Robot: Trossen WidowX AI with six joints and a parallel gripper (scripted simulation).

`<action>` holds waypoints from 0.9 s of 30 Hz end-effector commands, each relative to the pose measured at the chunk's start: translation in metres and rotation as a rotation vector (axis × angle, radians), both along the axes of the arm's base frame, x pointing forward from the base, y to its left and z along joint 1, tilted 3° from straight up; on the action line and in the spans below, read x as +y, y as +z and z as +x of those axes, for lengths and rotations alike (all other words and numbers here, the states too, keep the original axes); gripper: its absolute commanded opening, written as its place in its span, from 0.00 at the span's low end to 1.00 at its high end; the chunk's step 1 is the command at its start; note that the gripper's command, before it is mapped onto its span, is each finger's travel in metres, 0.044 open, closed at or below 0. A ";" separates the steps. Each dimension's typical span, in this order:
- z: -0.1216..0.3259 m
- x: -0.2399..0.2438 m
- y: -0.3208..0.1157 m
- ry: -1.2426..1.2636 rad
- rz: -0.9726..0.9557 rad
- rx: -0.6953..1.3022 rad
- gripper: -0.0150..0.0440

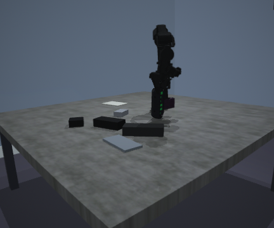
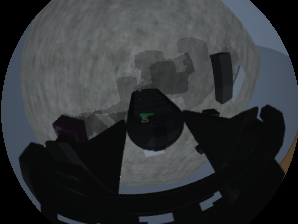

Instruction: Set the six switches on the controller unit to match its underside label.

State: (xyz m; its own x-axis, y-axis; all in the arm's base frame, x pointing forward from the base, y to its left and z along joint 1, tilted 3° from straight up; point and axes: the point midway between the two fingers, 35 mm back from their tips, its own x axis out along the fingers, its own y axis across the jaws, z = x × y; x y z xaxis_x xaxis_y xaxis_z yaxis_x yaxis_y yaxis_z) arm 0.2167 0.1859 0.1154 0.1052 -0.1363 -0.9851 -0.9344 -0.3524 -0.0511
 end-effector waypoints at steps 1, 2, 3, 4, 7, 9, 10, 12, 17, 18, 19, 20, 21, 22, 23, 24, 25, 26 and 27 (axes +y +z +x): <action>-0.002 0.005 -0.005 -0.002 0.011 0.018 0.83; -0.002 0.006 -0.005 -0.002 0.013 0.019 0.83; -0.003 0.007 -0.005 -0.002 0.015 0.020 0.83; -0.003 0.007 -0.005 -0.002 0.018 0.021 0.83; -0.004 0.009 -0.005 -0.002 0.024 0.023 0.83; -0.004 0.011 -0.006 -0.001 0.029 0.025 0.83; -0.004 0.011 -0.006 -0.001 0.031 0.026 0.83; -0.005 0.013 -0.006 -0.001 0.036 0.028 0.83; -0.006 0.016 -0.007 -0.001 0.047 0.032 0.83; -0.006 0.017 -0.007 0.000 0.049 0.033 0.83; -0.007 0.018 -0.008 0.000 0.052 0.034 0.83; -0.007 0.018 -0.008 0.000 0.054 0.034 0.83; -0.007 0.019 -0.008 0.000 0.056 0.035 0.83; -0.007 0.020 -0.008 0.000 0.059 0.036 0.83; -0.008 0.020 -0.008 0.000 0.061 0.037 0.83; -0.008 0.021 -0.009 0.000 0.063 0.038 0.83; -0.008 0.022 -0.009 0.000 0.065 0.039 0.83; -0.008 0.022 -0.009 0.000 0.068 0.040 0.83; -0.009 0.023 -0.009 0.001 0.070 0.040 0.83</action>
